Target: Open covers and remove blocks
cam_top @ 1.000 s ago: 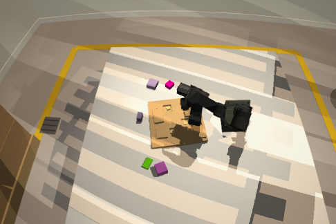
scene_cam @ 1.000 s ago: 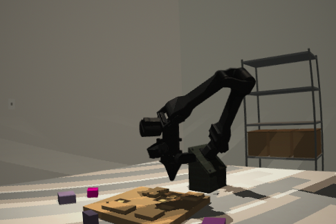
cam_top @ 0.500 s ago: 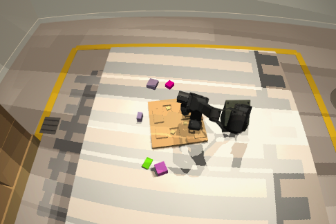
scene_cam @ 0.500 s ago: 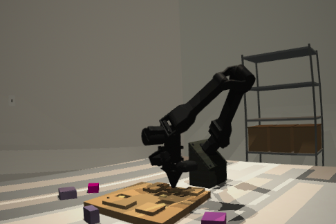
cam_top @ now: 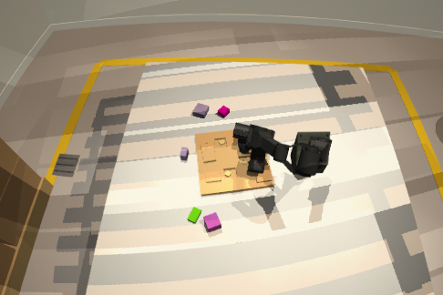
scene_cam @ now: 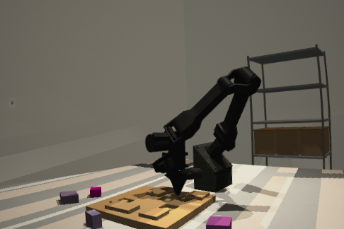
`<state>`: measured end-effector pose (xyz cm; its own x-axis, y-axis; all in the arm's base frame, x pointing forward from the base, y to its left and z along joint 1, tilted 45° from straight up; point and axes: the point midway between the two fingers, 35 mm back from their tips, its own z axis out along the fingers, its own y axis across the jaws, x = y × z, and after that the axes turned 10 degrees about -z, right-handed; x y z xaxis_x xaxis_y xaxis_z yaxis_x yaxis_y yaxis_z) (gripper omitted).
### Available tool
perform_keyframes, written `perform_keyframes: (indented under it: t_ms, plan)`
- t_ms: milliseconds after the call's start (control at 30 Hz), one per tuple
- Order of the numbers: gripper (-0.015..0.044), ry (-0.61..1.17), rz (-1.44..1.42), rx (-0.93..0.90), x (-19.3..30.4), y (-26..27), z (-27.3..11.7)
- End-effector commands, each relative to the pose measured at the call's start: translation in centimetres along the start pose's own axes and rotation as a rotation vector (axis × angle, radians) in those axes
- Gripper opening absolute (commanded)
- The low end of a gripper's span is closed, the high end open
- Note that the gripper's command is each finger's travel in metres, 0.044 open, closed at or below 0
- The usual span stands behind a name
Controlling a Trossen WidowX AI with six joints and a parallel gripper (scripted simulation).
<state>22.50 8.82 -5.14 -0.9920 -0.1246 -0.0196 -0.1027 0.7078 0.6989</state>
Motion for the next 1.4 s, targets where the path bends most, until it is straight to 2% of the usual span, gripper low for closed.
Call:
perform_keyframes:
  t_ms: [0,1367]
  plan:
    - [0.0000,0.007,0.011,-0.005,0.3,-0.1,0.3]
    - [0.0000,0.008,0.016,-0.005,1.3,-0.4,0.6]
